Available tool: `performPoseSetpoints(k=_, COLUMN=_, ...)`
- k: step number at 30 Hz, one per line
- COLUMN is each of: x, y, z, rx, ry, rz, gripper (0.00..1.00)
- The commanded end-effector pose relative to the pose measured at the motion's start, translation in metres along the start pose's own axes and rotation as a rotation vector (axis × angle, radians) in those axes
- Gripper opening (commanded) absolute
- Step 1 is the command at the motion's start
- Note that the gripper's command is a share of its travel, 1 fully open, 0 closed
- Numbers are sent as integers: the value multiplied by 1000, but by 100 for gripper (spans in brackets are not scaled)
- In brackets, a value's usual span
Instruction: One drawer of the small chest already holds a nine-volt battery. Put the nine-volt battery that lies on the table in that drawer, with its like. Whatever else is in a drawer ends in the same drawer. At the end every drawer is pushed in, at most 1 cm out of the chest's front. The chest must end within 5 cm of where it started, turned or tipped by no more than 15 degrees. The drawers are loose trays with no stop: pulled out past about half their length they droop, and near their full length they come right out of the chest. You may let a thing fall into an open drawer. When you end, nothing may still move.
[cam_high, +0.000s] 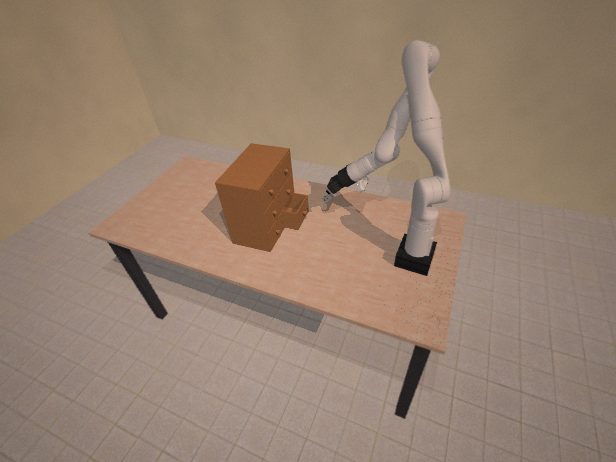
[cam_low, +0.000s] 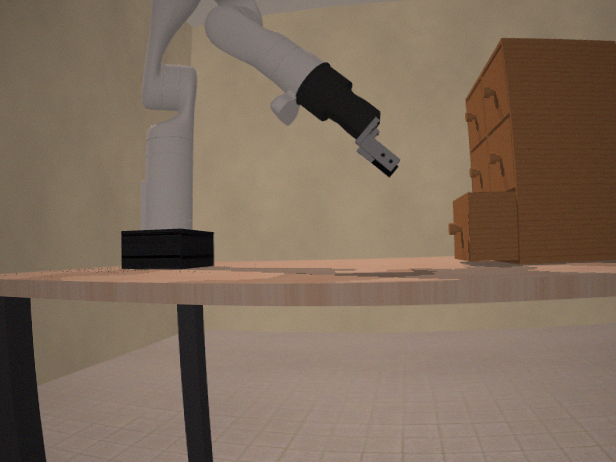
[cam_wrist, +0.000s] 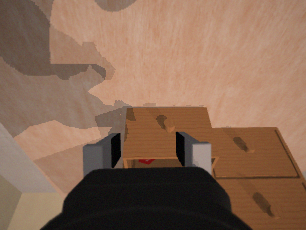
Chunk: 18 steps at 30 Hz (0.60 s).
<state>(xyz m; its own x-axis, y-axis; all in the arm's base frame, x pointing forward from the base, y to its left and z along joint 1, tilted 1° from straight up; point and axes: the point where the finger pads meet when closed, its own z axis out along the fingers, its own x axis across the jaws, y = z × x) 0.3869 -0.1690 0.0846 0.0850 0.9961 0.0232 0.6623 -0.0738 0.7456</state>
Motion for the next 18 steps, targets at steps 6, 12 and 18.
performPoseSetpoints(k=6, x=-1, y=0, z=0, rx=0, ry=-4, rz=2, gripper=100)
performPoseSetpoints(k=12, x=-1, y=0, z=-1, rx=4, ry=-4, rz=2, gripper=100)
performPoseSetpoints(k=18, x=-1, y=0, z=-1, rx=14, ry=-4, rz=1, gripper=100)
